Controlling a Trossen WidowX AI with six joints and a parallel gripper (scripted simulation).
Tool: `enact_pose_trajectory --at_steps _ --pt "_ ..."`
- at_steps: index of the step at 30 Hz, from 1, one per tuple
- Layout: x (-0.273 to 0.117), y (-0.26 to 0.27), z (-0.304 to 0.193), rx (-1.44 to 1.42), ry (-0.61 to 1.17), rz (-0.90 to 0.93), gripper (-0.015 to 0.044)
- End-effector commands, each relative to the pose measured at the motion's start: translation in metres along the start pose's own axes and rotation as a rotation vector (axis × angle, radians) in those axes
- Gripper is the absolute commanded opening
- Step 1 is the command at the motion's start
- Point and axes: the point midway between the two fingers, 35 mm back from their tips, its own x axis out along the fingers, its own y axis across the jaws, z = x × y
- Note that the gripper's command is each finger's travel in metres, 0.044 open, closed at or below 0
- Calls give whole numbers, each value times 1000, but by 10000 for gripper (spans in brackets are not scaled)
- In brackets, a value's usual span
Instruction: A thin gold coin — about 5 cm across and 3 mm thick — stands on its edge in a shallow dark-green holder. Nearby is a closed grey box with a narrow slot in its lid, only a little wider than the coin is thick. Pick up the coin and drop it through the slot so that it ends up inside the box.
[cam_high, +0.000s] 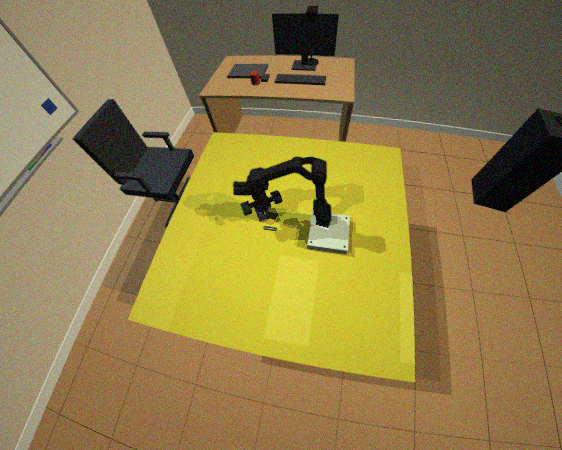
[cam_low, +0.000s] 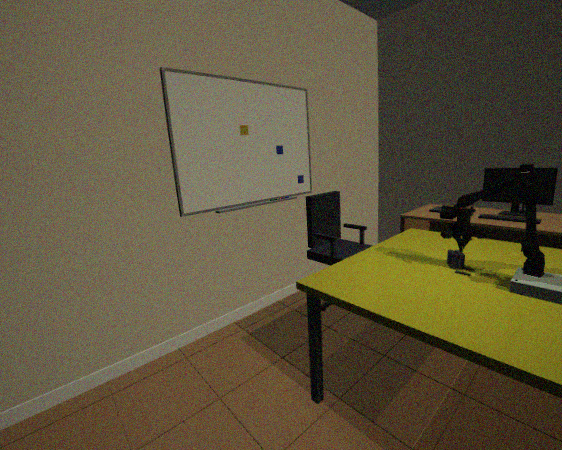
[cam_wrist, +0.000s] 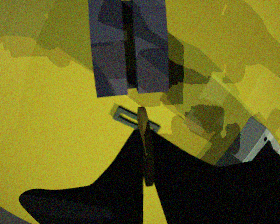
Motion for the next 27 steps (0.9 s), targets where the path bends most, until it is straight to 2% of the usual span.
enact_pose_trajectory --at_steps 1,21,27 --pt "-1 2 10 -5 1 5 0" --pt "-1 2 61 -4 -4 4 0" --pt "1 1 58 2 -5 0 0"
